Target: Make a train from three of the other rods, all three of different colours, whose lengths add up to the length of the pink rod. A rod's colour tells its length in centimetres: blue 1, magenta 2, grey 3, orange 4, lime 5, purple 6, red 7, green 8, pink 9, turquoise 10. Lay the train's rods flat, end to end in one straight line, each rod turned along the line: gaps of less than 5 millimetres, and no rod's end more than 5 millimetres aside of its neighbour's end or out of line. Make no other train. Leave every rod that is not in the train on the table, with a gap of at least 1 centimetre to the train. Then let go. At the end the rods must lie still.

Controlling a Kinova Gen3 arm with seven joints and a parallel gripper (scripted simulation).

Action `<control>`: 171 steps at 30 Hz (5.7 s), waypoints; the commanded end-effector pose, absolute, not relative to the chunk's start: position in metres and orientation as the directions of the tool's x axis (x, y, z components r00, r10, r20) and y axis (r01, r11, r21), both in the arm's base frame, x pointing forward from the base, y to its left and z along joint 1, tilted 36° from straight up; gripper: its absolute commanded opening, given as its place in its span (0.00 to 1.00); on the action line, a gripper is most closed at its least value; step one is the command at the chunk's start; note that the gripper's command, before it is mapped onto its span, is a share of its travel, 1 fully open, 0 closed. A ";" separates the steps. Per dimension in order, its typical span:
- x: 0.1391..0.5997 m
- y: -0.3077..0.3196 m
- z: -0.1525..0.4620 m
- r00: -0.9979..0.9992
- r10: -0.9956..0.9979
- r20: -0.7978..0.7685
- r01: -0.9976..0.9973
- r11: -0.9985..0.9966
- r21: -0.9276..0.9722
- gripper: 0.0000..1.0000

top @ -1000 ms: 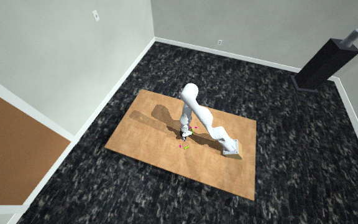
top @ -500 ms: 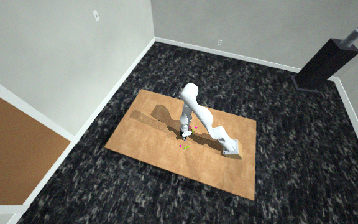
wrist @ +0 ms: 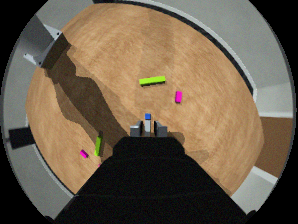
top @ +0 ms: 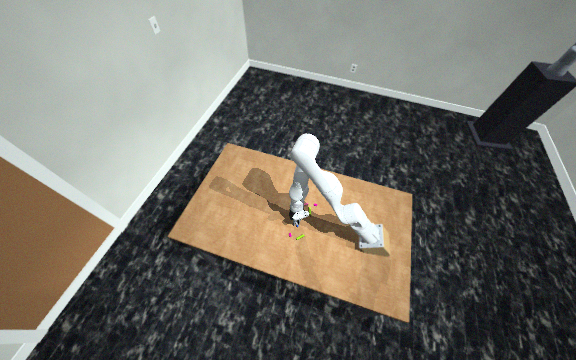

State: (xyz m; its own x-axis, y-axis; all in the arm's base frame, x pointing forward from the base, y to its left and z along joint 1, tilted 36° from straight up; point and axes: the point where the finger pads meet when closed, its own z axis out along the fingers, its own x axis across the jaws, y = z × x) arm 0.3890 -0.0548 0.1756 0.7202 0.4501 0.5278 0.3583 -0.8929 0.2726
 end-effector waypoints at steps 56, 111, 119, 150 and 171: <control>0.373 -0.057 0.197 0.723 0.446 0.528 0.352 -0.895 0.274 0.54; 0.337 -0.056 0.245 0.723 0.446 0.527 0.352 -0.895 0.274 0.54; 0.336 -0.056 0.247 0.723 0.446 0.527 0.352 -0.895 0.274 0.54; 0.336 -0.058 0.247 0.724 0.443 0.529 0.350 -0.896 0.273 1.00; 0.305 -0.129 0.211 0.773 0.248 0.583 0.189 -0.969 0.162 1.00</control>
State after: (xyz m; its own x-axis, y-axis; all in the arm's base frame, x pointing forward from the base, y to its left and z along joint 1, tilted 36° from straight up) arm 0.3064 -0.1326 0.2156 0.7767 0.2552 0.5758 0.1819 -0.9662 0.1828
